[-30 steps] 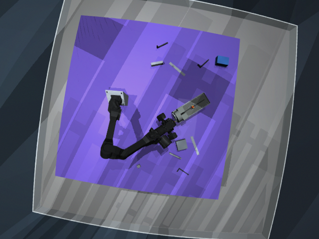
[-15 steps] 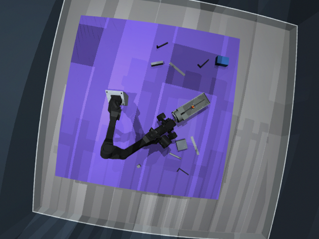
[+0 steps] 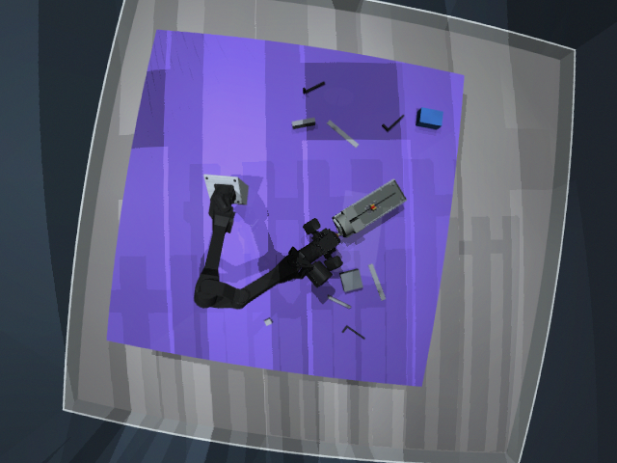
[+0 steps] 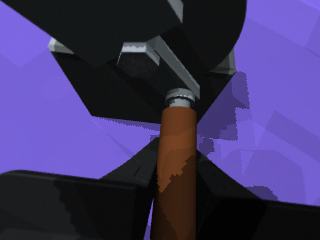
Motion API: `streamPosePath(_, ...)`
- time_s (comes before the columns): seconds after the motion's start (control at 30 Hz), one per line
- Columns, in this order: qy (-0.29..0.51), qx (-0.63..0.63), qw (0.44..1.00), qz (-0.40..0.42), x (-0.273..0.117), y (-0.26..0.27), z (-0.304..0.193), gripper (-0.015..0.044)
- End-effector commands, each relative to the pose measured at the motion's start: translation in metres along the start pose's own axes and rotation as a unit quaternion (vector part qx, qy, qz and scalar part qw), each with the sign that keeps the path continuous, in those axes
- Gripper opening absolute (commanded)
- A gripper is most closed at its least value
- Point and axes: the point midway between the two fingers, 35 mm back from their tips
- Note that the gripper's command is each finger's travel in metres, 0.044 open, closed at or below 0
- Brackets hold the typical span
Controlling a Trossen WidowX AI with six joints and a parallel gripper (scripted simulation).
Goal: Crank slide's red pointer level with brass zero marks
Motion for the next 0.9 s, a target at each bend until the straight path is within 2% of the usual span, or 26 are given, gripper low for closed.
streamPosePath(0.0,0.005,-0.002,1.0,0.011,0.0044,0.0073,-0.0039,0.0)
streamPosePath(0.87,0.0,0.0,1.0,0.0,0.0008,0.001,-0.0007,0.0)
Point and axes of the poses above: the point midway between the two fingers, 35 mm back from their tips, its own x axis out along the fingers, its own y axis across the jaws, z = x × y, and after that the axes turned 3 degrees about -x, right-handed
